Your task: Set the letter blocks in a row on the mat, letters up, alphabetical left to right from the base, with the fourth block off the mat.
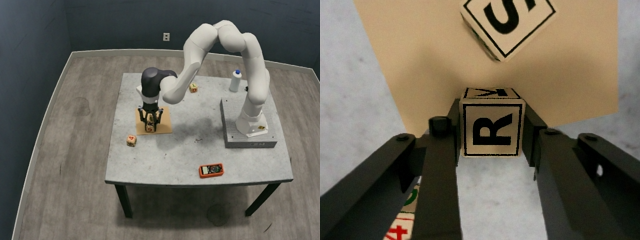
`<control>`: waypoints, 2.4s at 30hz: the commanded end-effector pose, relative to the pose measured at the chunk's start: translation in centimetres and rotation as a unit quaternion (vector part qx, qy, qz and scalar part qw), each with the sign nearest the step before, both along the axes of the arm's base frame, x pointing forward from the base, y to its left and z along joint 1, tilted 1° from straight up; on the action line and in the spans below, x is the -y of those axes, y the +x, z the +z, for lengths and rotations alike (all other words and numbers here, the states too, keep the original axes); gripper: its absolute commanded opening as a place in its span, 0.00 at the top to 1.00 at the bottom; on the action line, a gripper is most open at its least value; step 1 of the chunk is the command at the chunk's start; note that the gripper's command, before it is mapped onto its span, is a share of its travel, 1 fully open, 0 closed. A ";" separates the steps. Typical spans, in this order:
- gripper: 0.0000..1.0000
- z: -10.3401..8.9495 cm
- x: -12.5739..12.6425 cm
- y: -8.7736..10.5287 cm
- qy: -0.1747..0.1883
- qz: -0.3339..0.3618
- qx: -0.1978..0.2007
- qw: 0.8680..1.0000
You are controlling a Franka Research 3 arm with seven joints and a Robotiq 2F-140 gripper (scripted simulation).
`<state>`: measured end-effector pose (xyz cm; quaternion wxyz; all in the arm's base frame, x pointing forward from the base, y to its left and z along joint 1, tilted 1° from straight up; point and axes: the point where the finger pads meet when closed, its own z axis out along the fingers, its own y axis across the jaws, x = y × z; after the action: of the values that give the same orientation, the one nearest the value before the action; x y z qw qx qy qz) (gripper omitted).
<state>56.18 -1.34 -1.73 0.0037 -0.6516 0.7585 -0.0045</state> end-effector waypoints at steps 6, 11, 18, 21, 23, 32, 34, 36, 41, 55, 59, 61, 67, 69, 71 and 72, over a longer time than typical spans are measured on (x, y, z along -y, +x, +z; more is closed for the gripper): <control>0.67 -0.2 -0.1 0.1 0.001 -0.002 0.000 1.000; 0.67 -0.4 -0.1 0.1 0.001 -0.002 0.000 1.000; 0.67 -0.5 -0.1 0.1 0.001 -0.002 0.000 1.000; 0.67 -0.5 -0.1 0.1 0.001 -0.002 0.000 1.000; 0.67 -0.5 -0.1 0.1 0.001 -0.002 0.000 1.000; 0.67 -0.5 -0.1 0.1 0.001 -0.002 0.000 1.000; 0.67 -0.5 -0.1 0.1 0.001 -0.002 0.000 1.000; 0.67 -0.5 -0.1 0.1 0.001 -0.002 0.000 1.000; 0.67 -0.5 -0.1 0.1 0.001 -0.002 0.000 1.000; 0.65 -0.5 -0.1 0.1 0.001 -0.002 0.000 1.000; 0.65 -0.5 -0.1 0.1 0.001 -0.002 0.000 1.000; 0.63 -0.5 -0.1 0.1 0.001 -0.002 0.000 1.000; 0.58 -0.5 -0.1 0.1 0.001 -0.002 0.000 1.000; 0.56 -0.5 -0.1 0.1 0.001 -0.002 0.000 1.000; 0.56 -0.5 -0.1 0.1 0.001 -0.002 0.000 1.000; 0.56 -0.5 -0.1 0.1 0.001 -0.002 0.000 1.000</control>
<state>56.18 -1.33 -2.17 0.0038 -0.6511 0.7590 -0.0043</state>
